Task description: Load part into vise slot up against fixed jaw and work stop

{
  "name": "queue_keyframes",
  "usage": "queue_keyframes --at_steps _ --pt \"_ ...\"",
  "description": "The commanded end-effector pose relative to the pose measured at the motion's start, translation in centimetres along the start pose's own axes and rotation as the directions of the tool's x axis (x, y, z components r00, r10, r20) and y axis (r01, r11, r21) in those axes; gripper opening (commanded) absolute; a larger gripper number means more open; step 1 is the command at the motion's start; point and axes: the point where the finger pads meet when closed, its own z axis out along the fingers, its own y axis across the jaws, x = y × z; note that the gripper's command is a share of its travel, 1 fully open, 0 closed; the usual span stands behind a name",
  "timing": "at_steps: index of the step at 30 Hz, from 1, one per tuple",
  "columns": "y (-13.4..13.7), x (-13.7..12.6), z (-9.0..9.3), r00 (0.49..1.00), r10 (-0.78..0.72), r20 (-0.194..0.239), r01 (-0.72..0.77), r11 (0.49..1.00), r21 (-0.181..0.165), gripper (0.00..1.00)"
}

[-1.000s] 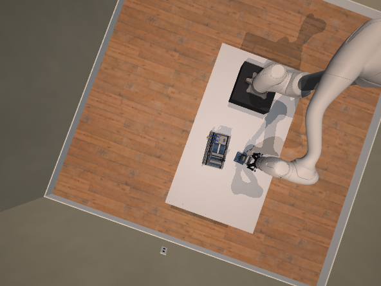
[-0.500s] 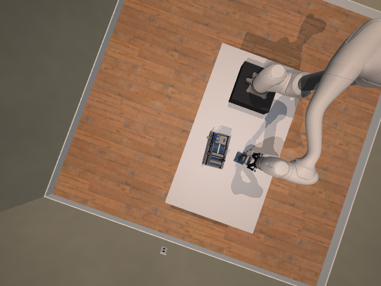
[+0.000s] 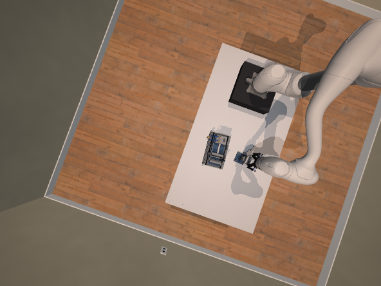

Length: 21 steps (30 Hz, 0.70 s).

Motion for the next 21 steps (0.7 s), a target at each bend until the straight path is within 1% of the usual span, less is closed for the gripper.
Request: queue_keyframes --at_steps 1,21 --pt "0.00 0.00 -0.01 1.000 0.000 0.000 0.000 1.000 0.000 0.00" --pt "0.00 0.00 -0.19 1.000 0.000 0.000 0.000 1.000 0.000 0.00"
